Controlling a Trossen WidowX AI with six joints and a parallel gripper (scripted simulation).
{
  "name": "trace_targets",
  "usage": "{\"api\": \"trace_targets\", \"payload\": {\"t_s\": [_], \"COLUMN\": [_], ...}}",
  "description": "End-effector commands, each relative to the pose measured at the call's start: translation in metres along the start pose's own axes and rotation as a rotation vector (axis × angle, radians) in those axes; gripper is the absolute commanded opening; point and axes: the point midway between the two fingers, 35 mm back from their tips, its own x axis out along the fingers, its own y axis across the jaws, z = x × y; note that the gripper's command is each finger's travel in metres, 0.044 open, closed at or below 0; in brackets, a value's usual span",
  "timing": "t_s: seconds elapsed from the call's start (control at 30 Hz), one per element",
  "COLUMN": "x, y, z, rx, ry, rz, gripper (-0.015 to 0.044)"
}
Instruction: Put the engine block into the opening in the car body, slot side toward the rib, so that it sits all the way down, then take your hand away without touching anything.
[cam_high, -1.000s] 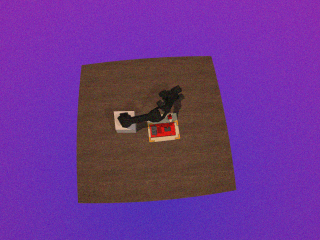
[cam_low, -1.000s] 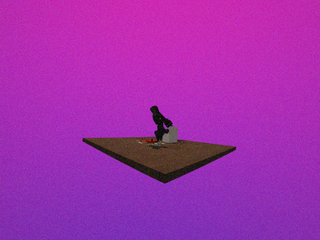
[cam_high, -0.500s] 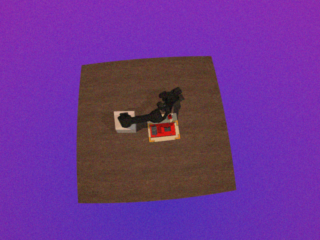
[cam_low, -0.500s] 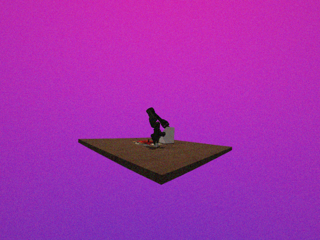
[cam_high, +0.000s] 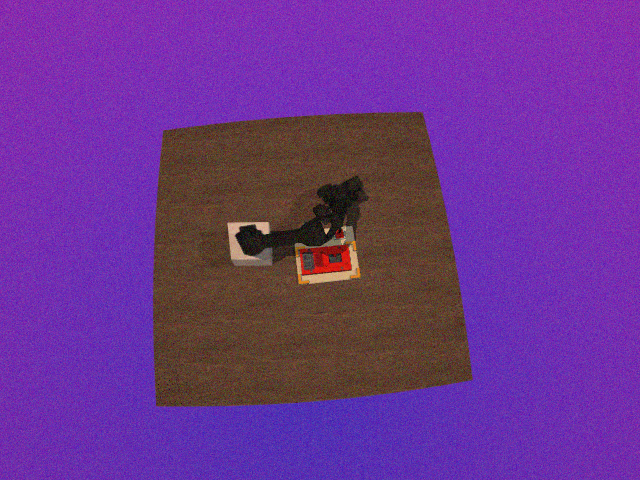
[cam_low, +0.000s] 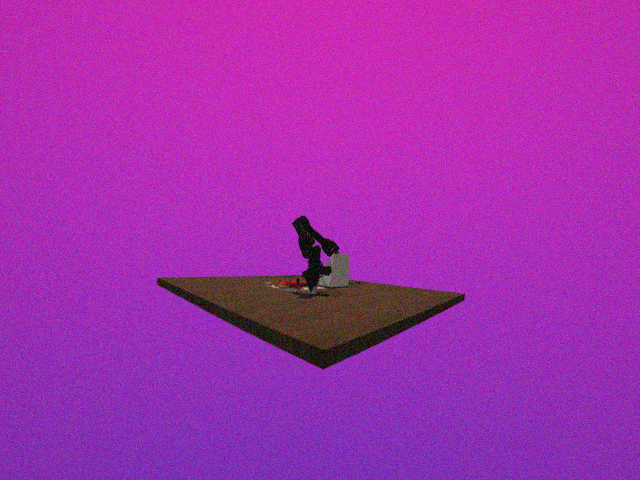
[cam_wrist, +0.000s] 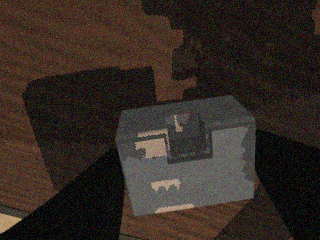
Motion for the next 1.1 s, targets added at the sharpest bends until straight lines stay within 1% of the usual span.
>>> {"api": "trace_targets", "payload": {"t_s": [0.0,0.13,0.33,0.37,1.07], "x": [0.001,0.001,-0.009,-0.012,-0.076], "y": [0.0,0.0,-0.002,-0.003,-0.012], "z": [0.0,0.0,0.0,0.0,0.004], "rx": [-0.006,-0.006,-0.007,-0.007,-0.007], "ry": [0.005,0.005,0.004,0.003,-0.002], "rz": [0.001,0.001,-0.001,-0.002,-0.006], "gripper": [0.019,0.0164,0.0006,0.0,0.0]}}
